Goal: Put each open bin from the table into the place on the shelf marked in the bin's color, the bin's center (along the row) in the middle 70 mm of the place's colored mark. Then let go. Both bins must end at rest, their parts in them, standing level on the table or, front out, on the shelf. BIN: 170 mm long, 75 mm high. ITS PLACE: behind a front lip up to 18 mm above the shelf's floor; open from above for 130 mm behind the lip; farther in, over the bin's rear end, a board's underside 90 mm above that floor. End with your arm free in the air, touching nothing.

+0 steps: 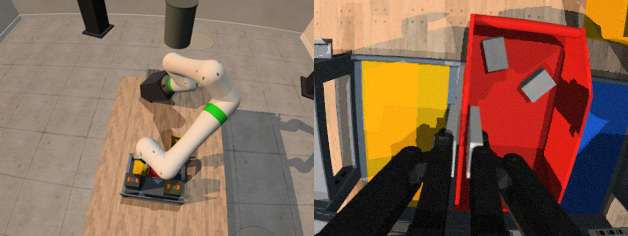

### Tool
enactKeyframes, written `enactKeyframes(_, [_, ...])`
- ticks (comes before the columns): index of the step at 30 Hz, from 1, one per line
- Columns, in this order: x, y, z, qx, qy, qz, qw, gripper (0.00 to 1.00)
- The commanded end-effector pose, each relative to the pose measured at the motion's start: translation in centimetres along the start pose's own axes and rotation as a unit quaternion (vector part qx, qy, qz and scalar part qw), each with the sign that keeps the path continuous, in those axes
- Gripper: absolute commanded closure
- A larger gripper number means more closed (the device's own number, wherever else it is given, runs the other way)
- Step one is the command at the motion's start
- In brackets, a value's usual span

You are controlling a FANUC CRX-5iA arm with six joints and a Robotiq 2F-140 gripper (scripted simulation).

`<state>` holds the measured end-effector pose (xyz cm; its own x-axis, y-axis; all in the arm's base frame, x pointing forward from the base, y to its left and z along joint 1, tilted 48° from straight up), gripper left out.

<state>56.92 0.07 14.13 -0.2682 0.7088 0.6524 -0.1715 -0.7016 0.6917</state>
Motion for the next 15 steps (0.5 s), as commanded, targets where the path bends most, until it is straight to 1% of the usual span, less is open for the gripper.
enactKeyframes(1, [0.0, 0.2, 0.0, 0.0, 0.0, 0.0, 1.0, 0.94])
enactKeyframes(15, [0.0, 1.6, -0.1, 0.0, 0.0, 0.0, 1.0, 0.94])
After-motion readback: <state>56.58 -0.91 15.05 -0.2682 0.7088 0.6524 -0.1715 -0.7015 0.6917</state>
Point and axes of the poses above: the point where the finger pads meet when closed, its own y axis back along the fingers, its own x axis across the jaws, z = x × y, the point moved 9 cm from there along y, back along the fingers
